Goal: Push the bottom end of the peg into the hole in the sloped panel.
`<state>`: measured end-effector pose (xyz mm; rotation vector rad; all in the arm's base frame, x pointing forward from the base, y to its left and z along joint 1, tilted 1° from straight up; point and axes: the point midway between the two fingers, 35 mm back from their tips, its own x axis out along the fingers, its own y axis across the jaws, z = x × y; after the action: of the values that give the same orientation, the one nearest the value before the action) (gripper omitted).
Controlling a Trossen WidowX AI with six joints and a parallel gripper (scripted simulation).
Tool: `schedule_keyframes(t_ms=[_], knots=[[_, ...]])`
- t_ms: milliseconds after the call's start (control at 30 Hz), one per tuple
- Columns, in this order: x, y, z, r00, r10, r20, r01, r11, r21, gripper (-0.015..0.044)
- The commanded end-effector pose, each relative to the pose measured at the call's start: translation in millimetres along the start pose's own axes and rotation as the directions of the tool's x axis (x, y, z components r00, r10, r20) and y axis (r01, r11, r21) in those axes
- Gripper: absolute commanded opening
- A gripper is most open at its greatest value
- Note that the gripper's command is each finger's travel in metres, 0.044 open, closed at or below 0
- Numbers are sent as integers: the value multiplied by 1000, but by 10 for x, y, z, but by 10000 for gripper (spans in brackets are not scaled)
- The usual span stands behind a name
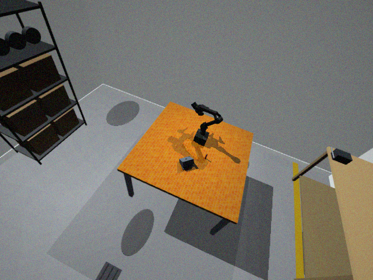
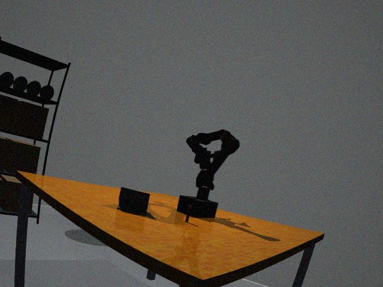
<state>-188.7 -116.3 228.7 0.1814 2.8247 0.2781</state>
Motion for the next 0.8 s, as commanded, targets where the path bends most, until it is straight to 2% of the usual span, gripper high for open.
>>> schedule_keyframes(t_ms=[0, 33, 767], knots=[[-1, -3, 0, 1000, -1, 0, 1, 1000, 1, 426], [-5, -13, 2, 1000, -6, 2, 6, 1000, 2, 440], [-431, -668, 172, 949, -302, 92, 294, 951, 92, 440]])
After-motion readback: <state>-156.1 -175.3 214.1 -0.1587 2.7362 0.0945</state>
